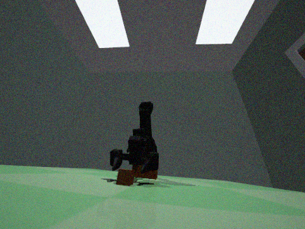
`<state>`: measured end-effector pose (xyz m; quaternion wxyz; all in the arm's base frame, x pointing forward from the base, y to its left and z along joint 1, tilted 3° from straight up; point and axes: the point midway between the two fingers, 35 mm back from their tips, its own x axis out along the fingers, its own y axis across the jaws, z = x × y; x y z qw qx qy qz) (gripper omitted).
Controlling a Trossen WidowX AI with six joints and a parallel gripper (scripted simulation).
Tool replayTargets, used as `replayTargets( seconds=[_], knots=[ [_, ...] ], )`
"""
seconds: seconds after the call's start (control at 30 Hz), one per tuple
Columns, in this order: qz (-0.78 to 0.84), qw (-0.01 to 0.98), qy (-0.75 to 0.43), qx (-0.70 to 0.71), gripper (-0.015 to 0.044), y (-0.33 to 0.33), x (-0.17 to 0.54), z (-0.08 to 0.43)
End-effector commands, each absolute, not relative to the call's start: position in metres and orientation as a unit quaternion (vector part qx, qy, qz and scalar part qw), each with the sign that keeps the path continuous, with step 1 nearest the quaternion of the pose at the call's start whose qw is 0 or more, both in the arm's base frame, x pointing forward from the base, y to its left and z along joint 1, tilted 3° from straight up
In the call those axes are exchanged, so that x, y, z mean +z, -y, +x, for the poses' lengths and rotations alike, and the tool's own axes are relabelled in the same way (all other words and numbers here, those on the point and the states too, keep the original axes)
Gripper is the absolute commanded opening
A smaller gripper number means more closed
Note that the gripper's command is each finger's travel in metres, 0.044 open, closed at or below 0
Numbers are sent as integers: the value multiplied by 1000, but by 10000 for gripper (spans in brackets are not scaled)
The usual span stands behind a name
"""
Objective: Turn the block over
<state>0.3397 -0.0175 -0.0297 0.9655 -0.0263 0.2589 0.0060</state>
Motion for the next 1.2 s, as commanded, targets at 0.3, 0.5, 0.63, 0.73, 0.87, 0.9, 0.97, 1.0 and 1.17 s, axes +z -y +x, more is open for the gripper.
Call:
replayTargets(
  seconds=[0.3, 0.5, 0.63, 0.73, 0.87, 0.9, 0.97, 1.0, 1.17],
  knots=[
    [-27, 966, -258, 8, 440, 17, -29, 340],
    [-27, 966, -258, 8, 440, 17, -29, 340],
    [-27, 966, -258, 8, 440, 17, -29, 340],
    [-27, 963, -268, 8, 440, 17, -30, 342],
    [-25, 944, -329, 6, 440, 17, -28, 353],
    [-24, 938, -345, 6, 440, 17, -25, 354],
    [-24, 926, -377, 5, 440, 17, -18, 355],
    [-24, 919, -393, 4, 440, 17, -13, 355],
    [-26, 883, -469, 2, 440, 15, 20, 339]
  ],
)
